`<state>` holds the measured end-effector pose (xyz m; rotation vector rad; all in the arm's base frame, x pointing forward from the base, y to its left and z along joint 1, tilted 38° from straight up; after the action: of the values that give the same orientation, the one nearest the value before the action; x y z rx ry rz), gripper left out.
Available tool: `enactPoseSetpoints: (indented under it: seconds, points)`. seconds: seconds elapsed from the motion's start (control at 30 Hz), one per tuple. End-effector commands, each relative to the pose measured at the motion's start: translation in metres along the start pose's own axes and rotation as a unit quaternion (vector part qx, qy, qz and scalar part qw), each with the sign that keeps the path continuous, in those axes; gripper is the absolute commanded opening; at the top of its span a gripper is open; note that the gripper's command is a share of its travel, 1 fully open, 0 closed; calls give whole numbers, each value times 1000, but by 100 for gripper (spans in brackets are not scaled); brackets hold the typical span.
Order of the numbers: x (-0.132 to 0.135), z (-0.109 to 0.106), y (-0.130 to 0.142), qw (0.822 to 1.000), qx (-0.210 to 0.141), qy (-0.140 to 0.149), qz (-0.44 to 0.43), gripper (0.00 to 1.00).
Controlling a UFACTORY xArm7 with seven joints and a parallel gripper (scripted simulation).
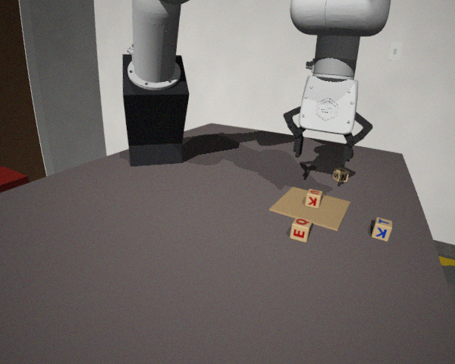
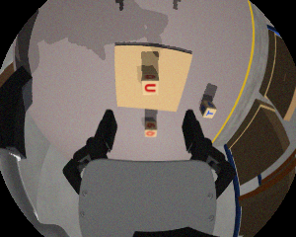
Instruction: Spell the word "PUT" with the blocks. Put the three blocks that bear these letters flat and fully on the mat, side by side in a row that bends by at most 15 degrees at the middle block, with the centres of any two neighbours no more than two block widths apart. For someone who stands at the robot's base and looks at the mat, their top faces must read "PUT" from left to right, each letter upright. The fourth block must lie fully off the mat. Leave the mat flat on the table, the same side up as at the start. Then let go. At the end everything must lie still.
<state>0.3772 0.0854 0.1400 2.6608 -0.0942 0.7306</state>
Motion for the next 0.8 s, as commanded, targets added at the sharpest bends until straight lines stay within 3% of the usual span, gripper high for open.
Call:
enactPoseSetpoints:
  seconds: [0.0,0.4,0.77]
  points:
    - [1,0,-2,1000,1,1,-5,100]
    - [3,5,-25,987,-7,-4,-160,100]
    - [4,11,-57,938,-12,-10,-347,100]
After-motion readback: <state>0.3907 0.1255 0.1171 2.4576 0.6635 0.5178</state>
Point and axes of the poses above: the point where the finger pads meet when closed, its own z axis out along the fingers, its own x axis across the jaws, y = z × x, the point moved 10 cm from there along -z, back along the fingers, and after that the axes turned 13 degrees about z, right-handed, at the moved point
